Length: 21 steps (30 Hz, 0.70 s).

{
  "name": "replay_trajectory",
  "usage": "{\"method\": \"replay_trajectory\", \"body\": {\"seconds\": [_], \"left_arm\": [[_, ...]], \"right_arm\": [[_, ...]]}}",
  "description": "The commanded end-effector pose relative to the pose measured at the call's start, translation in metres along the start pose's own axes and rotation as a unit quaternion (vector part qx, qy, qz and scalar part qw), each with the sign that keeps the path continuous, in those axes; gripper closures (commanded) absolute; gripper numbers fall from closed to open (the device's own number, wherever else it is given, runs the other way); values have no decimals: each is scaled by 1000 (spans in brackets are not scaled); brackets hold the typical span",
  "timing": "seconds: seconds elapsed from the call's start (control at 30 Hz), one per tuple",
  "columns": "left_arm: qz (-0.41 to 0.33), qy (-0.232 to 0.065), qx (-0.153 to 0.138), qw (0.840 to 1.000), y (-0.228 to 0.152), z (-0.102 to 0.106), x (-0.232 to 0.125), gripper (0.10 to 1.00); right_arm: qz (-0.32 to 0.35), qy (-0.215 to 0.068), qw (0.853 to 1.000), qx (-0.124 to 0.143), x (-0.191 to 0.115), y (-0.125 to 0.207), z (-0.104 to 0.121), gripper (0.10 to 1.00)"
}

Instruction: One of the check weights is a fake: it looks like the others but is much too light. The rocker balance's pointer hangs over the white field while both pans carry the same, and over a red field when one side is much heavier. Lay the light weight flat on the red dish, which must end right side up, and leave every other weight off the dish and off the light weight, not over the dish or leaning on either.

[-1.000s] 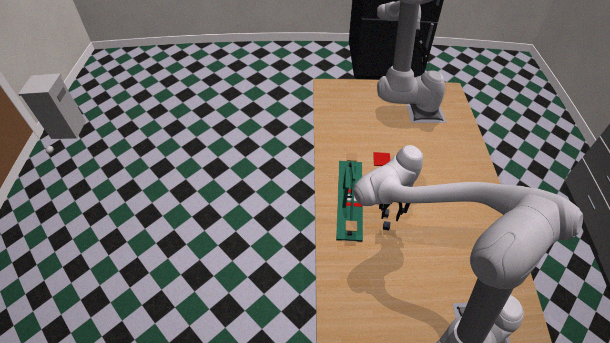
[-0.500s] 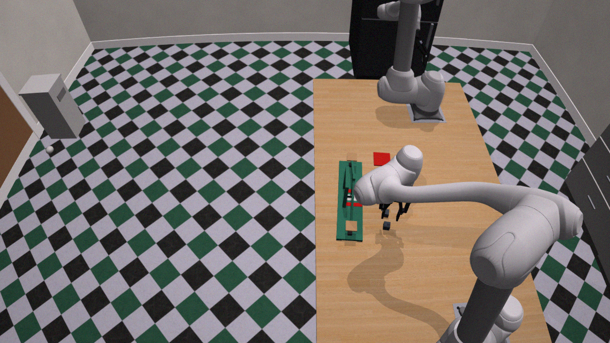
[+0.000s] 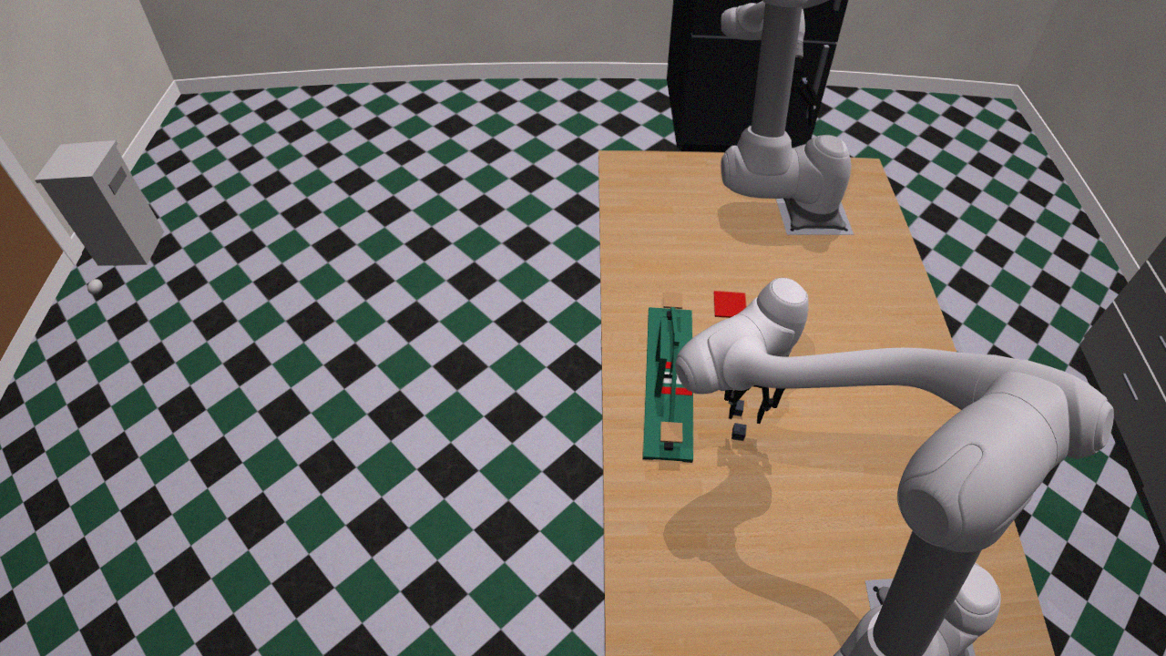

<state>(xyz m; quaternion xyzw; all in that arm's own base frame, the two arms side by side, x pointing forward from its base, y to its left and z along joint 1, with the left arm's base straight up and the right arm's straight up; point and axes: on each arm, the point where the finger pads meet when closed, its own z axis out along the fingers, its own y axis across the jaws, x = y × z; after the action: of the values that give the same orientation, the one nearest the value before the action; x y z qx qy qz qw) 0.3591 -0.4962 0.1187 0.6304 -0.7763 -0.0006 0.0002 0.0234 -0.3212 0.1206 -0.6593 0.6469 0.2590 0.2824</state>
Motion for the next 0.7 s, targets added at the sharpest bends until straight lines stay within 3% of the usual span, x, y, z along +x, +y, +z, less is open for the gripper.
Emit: {"method": "replay_trajectory", "body": {"seconds": [0.0,0.67], "left_arm": [[0,0,1,1000,0,1,0,638],[0,0,1,1000,0,26,0,638]], "right_arm": [[0,1,1000,0,0,0,-1,98],[0,1,1000,0,0,0,-1,98]]}}
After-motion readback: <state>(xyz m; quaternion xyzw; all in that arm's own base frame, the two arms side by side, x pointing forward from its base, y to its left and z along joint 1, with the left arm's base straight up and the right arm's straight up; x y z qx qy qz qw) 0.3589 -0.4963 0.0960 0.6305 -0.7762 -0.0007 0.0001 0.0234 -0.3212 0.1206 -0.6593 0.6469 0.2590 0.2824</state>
